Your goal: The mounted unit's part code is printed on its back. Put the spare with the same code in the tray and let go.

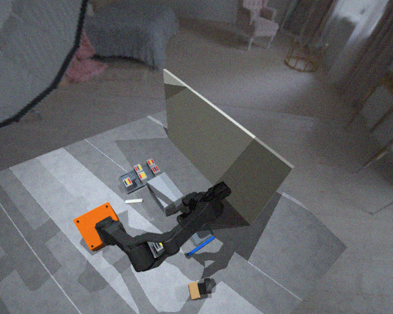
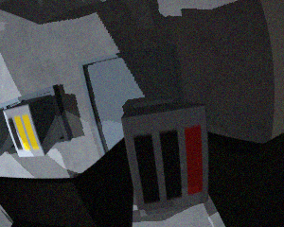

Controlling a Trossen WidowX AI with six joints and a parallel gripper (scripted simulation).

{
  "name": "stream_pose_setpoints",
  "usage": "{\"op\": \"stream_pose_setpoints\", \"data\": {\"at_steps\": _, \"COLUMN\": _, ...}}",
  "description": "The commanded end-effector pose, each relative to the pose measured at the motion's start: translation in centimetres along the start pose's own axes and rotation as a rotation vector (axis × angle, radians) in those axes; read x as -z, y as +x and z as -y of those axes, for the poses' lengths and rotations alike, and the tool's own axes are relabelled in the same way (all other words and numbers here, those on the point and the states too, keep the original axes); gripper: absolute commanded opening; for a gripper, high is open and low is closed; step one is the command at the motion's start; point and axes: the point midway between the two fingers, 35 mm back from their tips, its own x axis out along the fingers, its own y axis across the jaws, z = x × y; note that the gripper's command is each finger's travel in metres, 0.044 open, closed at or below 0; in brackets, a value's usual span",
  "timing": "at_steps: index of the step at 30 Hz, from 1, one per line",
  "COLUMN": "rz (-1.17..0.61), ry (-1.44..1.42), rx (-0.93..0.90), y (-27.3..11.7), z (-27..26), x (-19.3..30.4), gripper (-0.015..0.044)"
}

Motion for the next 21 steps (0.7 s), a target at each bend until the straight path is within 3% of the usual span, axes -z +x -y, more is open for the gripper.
{"op": "stream_pose_setpoints", "data": {"at_steps": 1, "rz": 0.001, "ry": -0.007, "rx": 0.000, "y": 0.3, "z": 0.0, "x": 0.0, "gripper": 0.0000}}
{"op": "stream_pose_setpoints", "data": {"at_steps": 21, "rz": -0.001, "ry": -0.006, "rx": 0.000, "y": 1.9, "z": -0.2, "x": 0.0, "gripper": 0.0000}}
